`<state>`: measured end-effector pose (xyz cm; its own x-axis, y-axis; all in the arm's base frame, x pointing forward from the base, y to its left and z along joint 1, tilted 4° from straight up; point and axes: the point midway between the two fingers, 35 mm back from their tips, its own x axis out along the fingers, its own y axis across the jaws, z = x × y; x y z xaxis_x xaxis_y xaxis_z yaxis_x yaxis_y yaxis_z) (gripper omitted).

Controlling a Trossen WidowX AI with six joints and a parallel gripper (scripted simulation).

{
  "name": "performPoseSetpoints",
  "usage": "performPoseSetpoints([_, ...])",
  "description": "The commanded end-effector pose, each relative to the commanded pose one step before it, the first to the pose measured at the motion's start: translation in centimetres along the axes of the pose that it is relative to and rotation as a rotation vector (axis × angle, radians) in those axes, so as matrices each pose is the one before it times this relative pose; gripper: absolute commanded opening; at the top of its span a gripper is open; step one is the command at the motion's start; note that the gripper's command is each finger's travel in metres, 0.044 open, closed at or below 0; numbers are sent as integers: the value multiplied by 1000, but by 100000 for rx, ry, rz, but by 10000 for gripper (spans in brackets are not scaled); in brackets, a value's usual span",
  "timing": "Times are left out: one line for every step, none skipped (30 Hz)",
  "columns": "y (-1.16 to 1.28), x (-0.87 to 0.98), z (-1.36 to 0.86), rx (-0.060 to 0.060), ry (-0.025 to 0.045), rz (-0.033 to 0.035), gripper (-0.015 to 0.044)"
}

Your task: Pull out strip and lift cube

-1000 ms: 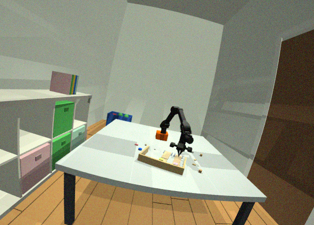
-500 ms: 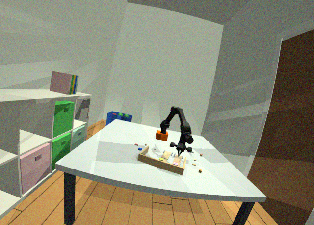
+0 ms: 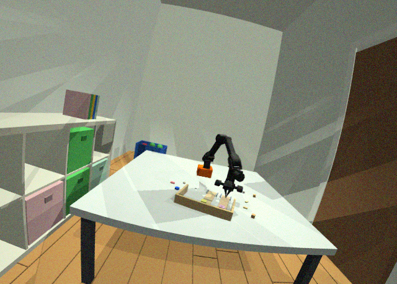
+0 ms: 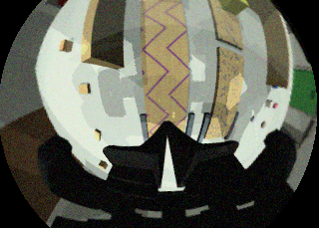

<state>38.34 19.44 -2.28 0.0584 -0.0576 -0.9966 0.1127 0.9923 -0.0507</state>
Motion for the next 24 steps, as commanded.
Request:
performPoseSetpoints([50,137,-8,121,132,337,0])
performPoseSetpoints([0,12,0,0,0,0,0])
performPoseSetpoints([0,8,0,0,0,0,0])
performPoseSetpoints([0,12,0,0,0,0,0])
performPoseSetpoints([0,8,0,0,0,0,0])
performPoseSetpoints([0,12,0,0,0,0,0])
performPoseSetpoints([0,8,0,0,0,0,0])
performPoseSetpoints([0,12,0,0,0,0,0])
performPoseSetpoints([0,8,0,0,0,0,0])
performPoseSetpoints([0,12,0,0,0,0,0])
performPoseSetpoints([0,8,0,0,0,0,0])
performPoseSetpoints([0,12,0,0,0,0,0])
performPoseSetpoints([0,8,0,0,0,0,0])
performPoseSetpoints([0,12,0,0,0,0,0])
performPoseSetpoints([0,8,0,0,0,0,0])
performPoseSetpoints([0,12,0,0,0,0,0])
performPoseSetpoints([0,8,0,0,0,0,0])
performPoseSetpoints([0,12,0,0,0,0,0])
performPoseSetpoints([0,8,0,0,0,0,0])
performPoseSetpoints([0,12,0,0,0,0,0])
performPoseSetpoints([0,8,0,0,0,0,0])
performPoseSetpoints([0,12,0,0,0,0,0])
performPoseSetpoints([0,8,0,0,0,0,0])
performPoseSetpoints([0,12,0,0,0,0,0])
